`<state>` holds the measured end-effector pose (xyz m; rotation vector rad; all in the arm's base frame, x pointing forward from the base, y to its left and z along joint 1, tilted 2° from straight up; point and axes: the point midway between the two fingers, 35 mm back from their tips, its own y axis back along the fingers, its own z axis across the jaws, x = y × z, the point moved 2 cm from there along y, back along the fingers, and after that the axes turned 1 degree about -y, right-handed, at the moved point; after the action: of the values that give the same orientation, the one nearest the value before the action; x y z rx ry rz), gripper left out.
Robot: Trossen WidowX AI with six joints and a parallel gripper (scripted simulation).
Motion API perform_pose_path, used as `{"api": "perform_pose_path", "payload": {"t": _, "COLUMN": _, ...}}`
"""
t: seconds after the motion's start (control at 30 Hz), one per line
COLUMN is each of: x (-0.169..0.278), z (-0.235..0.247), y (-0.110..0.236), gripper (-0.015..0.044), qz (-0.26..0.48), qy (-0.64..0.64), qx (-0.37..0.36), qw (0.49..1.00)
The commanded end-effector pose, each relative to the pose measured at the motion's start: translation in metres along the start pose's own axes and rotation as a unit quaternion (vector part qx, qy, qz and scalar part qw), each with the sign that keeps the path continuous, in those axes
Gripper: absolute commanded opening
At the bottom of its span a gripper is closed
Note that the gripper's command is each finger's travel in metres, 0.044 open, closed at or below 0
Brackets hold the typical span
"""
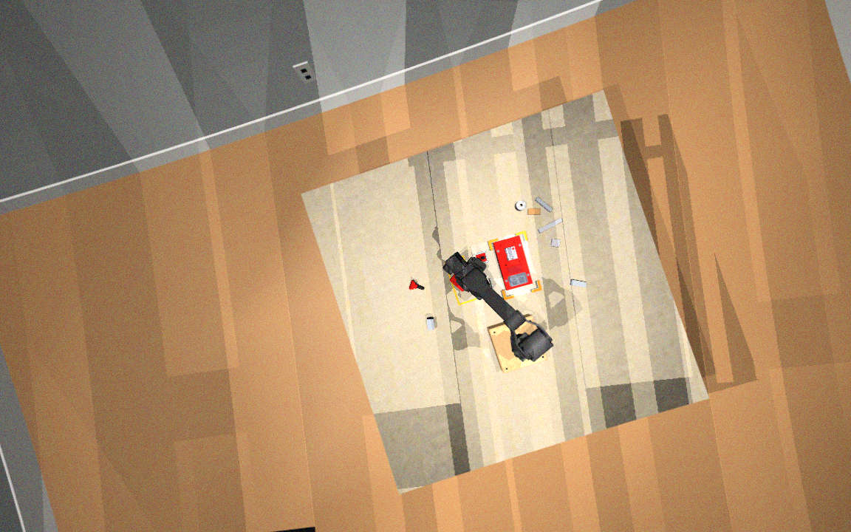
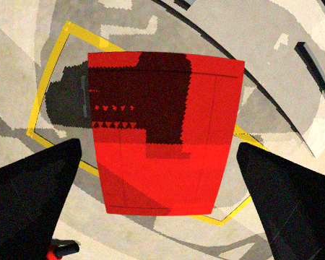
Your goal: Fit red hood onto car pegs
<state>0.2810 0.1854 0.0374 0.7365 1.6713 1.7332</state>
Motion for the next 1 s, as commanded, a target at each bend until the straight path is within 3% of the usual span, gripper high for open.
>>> {"api": "perform_pose_path", "payload": {"t": 0.0, "x": -0.0004, "z": -0.0005, "y": -0.0031, "gripper": 0.0440, "qz": -0.001, "qy": 0.001, "qx": 0.002, "qw": 1.000}}
{"api": "perform_pose_path", "payload": {"t": 0.53, "x": -0.0004, "z": -0.0008, "y": -0.0111, "gripper": 0.0440, "qz": -0.001, "qy": 0.001, "qx": 0.002, "qw": 1.000}}
{"api": "perform_pose_path", "payload": {"t": 0.63, "x": 0.0000, "z": -0.0002, "y": -0.0085, "gripper": 0.0361, "qz": 0.000, "qy": 0.000, "qx": 0.000, "qw": 1.000}}
{"api": "perform_pose_path", "payload": {"t": 0.97, "x": 0.0000, "z": -0.0002, "y": -0.0085, "gripper": 0.0295, "qz": 0.000, "qy": 0.000, "qx": 0.000, "qw": 1.000}}
